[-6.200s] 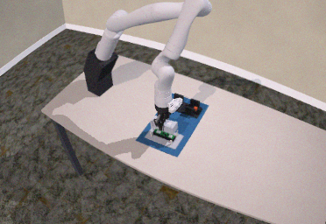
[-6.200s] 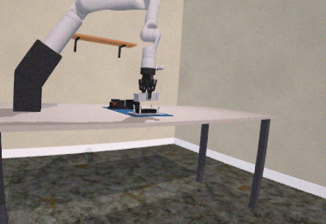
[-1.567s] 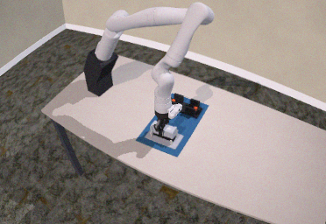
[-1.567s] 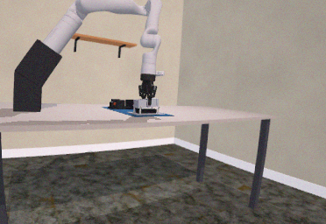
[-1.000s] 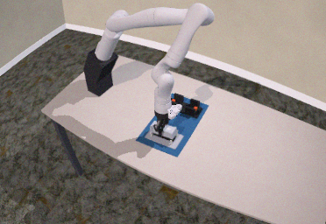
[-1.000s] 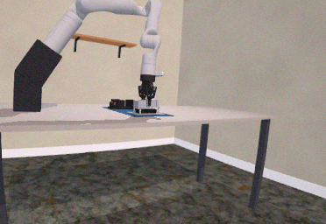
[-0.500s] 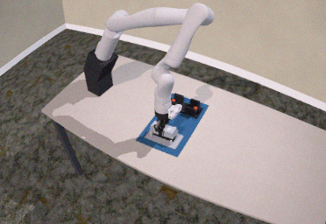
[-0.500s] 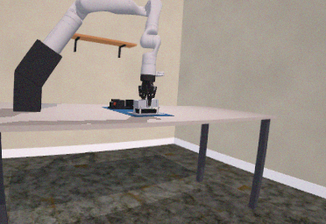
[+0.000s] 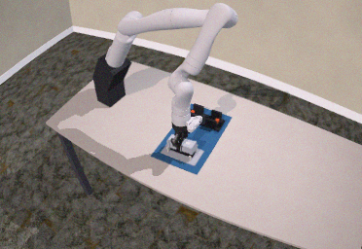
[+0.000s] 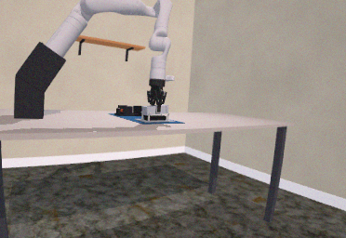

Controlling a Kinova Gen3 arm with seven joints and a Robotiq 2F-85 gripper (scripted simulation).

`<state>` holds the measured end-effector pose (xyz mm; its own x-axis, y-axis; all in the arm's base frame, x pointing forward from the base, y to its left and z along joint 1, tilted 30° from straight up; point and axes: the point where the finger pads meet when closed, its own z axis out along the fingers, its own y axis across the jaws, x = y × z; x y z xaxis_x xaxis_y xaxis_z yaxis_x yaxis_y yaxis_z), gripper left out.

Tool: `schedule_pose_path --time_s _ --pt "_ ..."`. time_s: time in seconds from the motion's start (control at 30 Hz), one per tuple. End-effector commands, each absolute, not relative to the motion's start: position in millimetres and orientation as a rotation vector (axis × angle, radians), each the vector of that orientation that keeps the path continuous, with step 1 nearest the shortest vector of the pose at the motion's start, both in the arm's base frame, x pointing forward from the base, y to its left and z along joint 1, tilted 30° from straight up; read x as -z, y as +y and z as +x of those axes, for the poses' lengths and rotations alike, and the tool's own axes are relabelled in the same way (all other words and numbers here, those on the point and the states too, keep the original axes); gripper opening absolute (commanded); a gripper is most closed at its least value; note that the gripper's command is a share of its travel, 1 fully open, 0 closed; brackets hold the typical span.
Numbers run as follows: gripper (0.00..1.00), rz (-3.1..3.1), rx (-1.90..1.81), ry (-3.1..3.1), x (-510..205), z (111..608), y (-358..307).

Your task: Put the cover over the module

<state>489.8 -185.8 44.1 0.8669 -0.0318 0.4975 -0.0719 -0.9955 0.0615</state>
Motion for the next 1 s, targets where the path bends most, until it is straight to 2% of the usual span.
schedule_pose_path --time_s 0.0,0.97 --pt "0.0 2.96 -0.79 -0.076 -46 491 -186" --pt "0.0 2.961 -0.784 -0.081 -36 492 -187"
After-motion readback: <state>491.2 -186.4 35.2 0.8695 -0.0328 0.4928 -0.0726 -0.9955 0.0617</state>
